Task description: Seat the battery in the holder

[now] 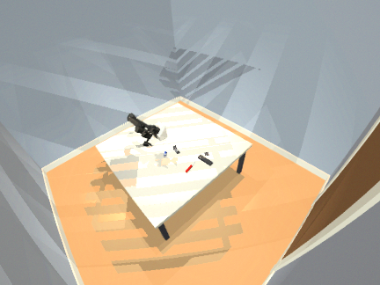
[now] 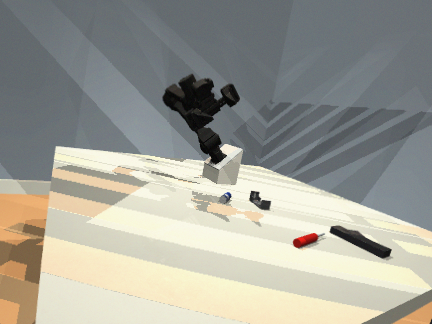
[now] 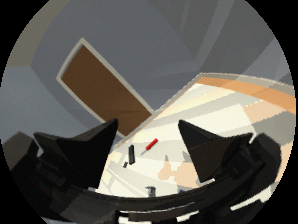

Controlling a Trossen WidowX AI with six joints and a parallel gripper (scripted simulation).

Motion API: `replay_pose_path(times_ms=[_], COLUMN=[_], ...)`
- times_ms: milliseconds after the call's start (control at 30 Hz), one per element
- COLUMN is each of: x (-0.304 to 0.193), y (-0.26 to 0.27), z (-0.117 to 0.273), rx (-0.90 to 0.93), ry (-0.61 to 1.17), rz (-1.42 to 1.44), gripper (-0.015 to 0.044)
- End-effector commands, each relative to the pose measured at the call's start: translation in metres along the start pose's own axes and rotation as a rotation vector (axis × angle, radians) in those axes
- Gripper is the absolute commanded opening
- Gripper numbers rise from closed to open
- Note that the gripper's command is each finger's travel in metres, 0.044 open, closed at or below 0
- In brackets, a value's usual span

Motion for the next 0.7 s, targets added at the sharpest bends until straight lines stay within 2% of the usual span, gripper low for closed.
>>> replay_pose_path(times_ms=[0,167,433,567,667], x=[-0.002,-0.068,-0.17,-0.198,-0.204], y=[-0.001,-0.017,-0.047,-0.06,-0.064], z=[-0.002,-0.029,-0.023,-0.008,-0.003], rx=[-0.007,-0.224,-0.76,-1.032,-1.12], ry=[0.014,0.361,0.838,0.969,0.998], rz=[-0.008,-0.17,-0.207,-0.083,-0.016], gripper=[0.0374,0.0249,0.0249,0.0249,0.0249])
Point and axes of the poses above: the point midway between the two fingers, 35 mm back from their tips, its own z axis back along the fingers, its own y axis across the jaws, x = y × z, the point moved 3 cm from there along z, back along the fingers, and after that the axes turned 4 degrees about -z, right-handed, at the moved point
